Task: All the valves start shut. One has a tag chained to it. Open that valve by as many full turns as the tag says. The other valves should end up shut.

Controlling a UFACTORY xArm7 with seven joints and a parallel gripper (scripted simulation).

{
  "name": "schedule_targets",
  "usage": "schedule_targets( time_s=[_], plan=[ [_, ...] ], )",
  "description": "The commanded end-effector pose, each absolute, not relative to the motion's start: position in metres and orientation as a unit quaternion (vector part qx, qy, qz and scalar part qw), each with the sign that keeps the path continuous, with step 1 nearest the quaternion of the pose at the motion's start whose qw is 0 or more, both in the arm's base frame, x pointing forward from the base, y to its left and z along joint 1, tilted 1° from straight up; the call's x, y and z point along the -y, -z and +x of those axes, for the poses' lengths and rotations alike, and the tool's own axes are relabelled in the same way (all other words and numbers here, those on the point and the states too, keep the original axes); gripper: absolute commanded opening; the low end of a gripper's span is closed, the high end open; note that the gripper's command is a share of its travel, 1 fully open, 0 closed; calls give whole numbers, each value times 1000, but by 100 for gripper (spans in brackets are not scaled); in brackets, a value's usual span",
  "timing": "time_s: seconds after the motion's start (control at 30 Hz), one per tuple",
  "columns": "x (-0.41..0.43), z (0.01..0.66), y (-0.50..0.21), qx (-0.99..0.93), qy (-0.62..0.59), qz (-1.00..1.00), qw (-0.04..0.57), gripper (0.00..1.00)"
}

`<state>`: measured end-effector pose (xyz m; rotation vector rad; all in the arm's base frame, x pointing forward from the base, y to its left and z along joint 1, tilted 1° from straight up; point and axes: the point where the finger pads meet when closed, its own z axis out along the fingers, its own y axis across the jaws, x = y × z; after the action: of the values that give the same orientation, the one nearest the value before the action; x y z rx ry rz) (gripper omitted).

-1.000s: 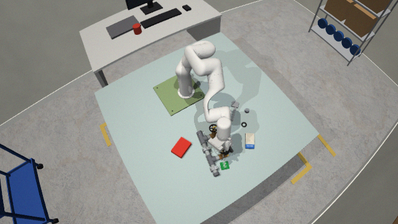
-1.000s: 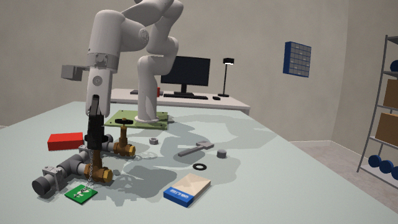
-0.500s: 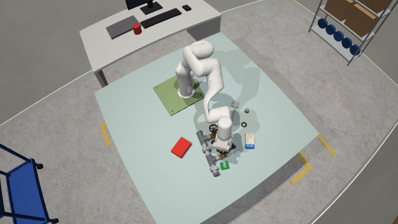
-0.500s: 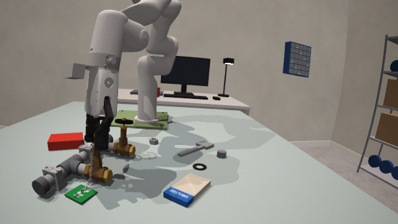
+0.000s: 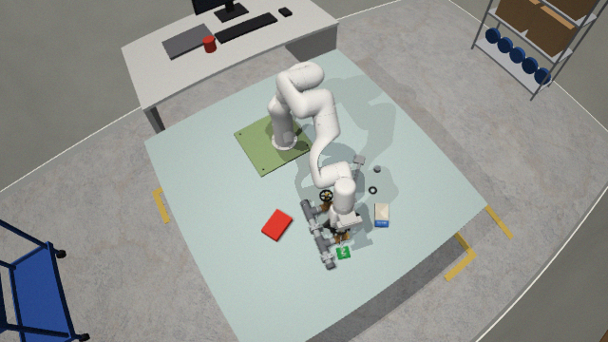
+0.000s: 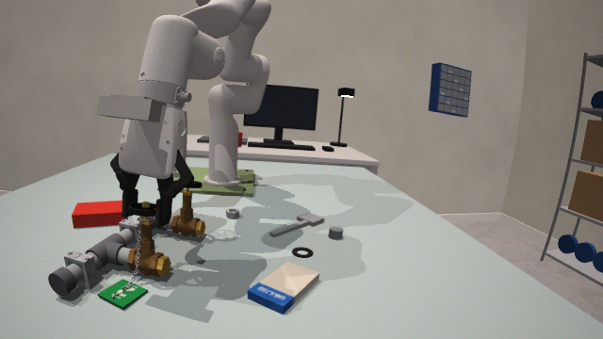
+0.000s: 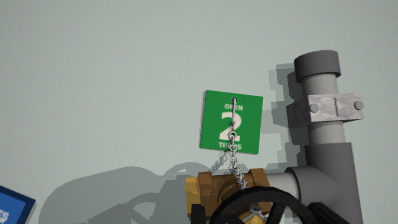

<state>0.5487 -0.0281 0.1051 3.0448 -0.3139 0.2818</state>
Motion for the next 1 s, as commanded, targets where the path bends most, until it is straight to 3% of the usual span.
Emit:
schedule_targets(
  time_s=[0.0,0.97],
  plan=[
    [28,550,-107,-37,-90,995,37,0],
    [28,550,-107,-563,-58,819,89,0]
  ],
)
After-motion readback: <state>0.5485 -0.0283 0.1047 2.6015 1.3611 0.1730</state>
